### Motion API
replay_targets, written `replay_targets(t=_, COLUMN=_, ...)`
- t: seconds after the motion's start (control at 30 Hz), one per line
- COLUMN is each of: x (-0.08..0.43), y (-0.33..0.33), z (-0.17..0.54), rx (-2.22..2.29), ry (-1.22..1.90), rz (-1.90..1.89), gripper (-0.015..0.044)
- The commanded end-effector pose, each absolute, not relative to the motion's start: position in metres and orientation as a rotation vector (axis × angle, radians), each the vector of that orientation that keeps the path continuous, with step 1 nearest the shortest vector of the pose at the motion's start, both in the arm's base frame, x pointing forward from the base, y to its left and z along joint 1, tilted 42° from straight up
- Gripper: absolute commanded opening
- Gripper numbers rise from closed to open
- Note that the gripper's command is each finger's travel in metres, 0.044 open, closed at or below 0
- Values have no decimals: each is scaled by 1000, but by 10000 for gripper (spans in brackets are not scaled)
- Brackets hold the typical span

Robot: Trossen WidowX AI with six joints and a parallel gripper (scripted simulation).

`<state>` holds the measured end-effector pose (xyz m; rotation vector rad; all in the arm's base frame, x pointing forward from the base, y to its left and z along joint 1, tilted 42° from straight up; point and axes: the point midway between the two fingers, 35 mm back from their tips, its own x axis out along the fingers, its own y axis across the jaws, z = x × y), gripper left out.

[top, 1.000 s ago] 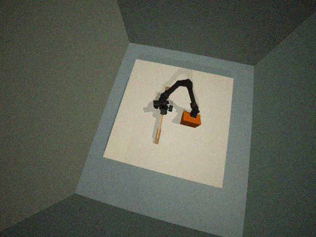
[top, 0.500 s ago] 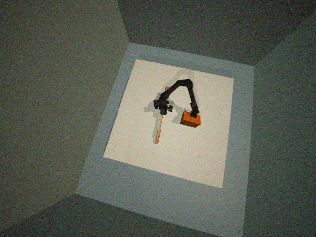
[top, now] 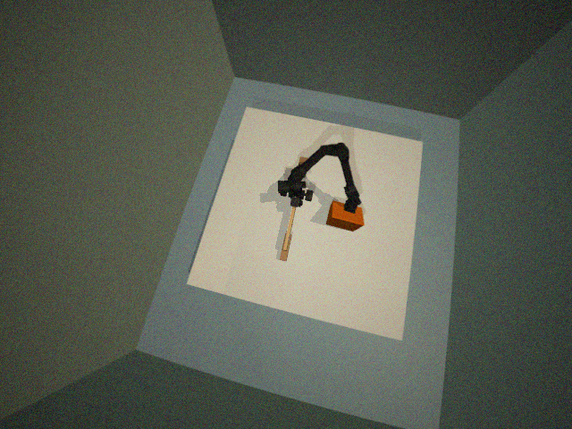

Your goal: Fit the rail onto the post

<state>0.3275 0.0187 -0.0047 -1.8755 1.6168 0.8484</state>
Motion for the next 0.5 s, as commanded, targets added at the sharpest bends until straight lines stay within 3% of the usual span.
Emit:
replay_targets(t=0.0, x=328, y=19, z=-1, rx=-1877, ry=1610, rz=850, gripper=0)
replay_targets(t=0.47, x=329, y=16, z=3, rx=-1877, ry=1610, rz=849, gripper=0)
